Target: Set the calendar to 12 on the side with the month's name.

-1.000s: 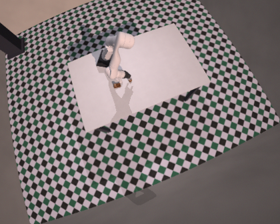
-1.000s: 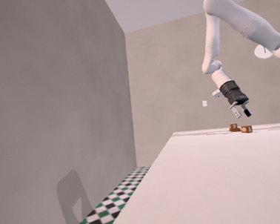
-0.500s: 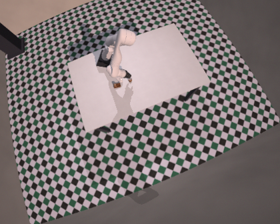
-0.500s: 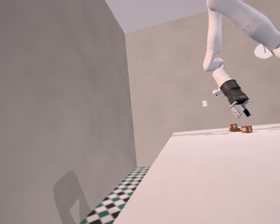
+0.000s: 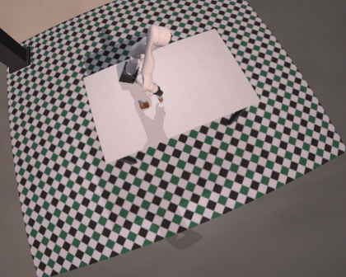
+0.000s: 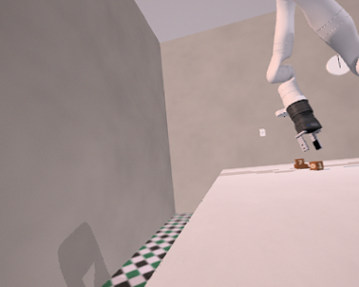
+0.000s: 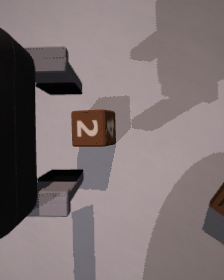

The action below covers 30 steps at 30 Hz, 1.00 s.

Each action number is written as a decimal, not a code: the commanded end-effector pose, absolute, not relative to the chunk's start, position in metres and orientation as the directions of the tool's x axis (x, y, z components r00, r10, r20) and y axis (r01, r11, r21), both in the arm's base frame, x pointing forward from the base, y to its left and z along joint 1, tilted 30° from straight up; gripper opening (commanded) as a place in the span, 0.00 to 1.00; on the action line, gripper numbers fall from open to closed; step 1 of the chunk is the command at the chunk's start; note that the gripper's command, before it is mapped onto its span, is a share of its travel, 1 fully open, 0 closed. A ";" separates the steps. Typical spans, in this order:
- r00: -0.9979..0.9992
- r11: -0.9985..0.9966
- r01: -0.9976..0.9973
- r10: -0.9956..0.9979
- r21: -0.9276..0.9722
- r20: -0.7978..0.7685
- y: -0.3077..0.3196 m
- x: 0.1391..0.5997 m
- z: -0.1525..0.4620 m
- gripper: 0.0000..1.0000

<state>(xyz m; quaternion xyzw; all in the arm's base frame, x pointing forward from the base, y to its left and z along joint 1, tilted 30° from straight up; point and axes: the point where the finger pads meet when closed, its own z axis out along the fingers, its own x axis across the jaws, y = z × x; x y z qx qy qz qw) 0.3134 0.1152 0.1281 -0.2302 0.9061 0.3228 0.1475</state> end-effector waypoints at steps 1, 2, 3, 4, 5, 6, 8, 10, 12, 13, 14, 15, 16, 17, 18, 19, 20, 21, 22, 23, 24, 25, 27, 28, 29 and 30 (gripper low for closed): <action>-0.839 0.696 -0.527 -0.333 0.488 -0.431 0.119 0.312 0.135 1.00; -0.839 0.701 -0.525 -0.331 0.483 -0.432 0.119 0.312 0.136 1.00; -0.839 0.705 -0.524 -0.330 0.478 -0.432 0.119 0.312 0.136 1.00; -0.839 0.705 -0.524 -0.330 0.478 -0.432 0.119 0.312 0.136 1.00; -0.839 0.705 -0.524 -0.330 0.478 -0.432 0.119 0.312 0.136 1.00; -0.839 0.709 -0.522 -0.329 0.474 -0.433 0.119 0.311 0.136 1.00; -0.840 0.714 -0.520 -0.327 0.468 -0.433 0.119 0.311 0.136 1.00; -0.840 0.717 -0.519 -0.326 0.466 -0.434 0.118 0.311 0.136 1.00; -0.840 0.718 -0.519 -0.326 0.465 -0.434 0.118 0.311 0.136 1.00; -0.840 0.718 -0.519 -0.326 0.465 -0.434 0.118 0.311 0.136 1.00; -0.840 0.718 -0.519 -0.326 0.465 -0.434 0.118 0.311 0.136 1.00; -0.840 0.718 -0.519 -0.326 0.465 -0.434 0.118 0.311 0.136 1.00; -0.840 0.718 -0.519 -0.326 0.464 -0.434 0.118 0.311 0.136 1.00; -0.840 0.718 -0.519 -0.326 0.464 -0.434 0.118 0.311 0.136 1.00; -0.840 0.719 -0.518 -0.327 0.463 -0.433 0.118 0.311 0.136 1.00; -0.840 0.720 -0.518 -0.327 0.462 -0.433 0.119 0.311 0.136 1.00; -0.840 0.721 -0.518 -0.327 0.461 -0.433 0.119 0.311 0.136 1.00; -0.840 0.721 -0.518 -0.327 0.461 -0.433 0.119 0.311 0.136 1.00; -0.840 0.721 -0.518 -0.327 0.461 -0.433 0.119 0.311 0.136 1.00; -0.840 0.722 -0.518 -0.328 0.459 -0.432 0.119 0.311 0.136 1.00; -0.840 0.724 -0.518 -0.329 0.457 -0.431 0.119 0.311 0.136 1.00; -0.840 0.726 -0.517 -0.330 0.454 -0.431 0.119 0.311 0.136 1.00; -0.840 0.730 -0.516 -0.332 0.447 -0.429 0.119 0.310 0.135 1.00; -0.841 0.733 -0.516 -0.333 0.443 -0.428 0.119 0.310 0.135 1.00; -0.841 0.736 -0.515 -0.334 0.439 -0.426 0.119 0.310 0.135 1.00; -0.841 0.740 -0.514 -0.335 0.434 -0.425 0.120 0.310 0.134 1.00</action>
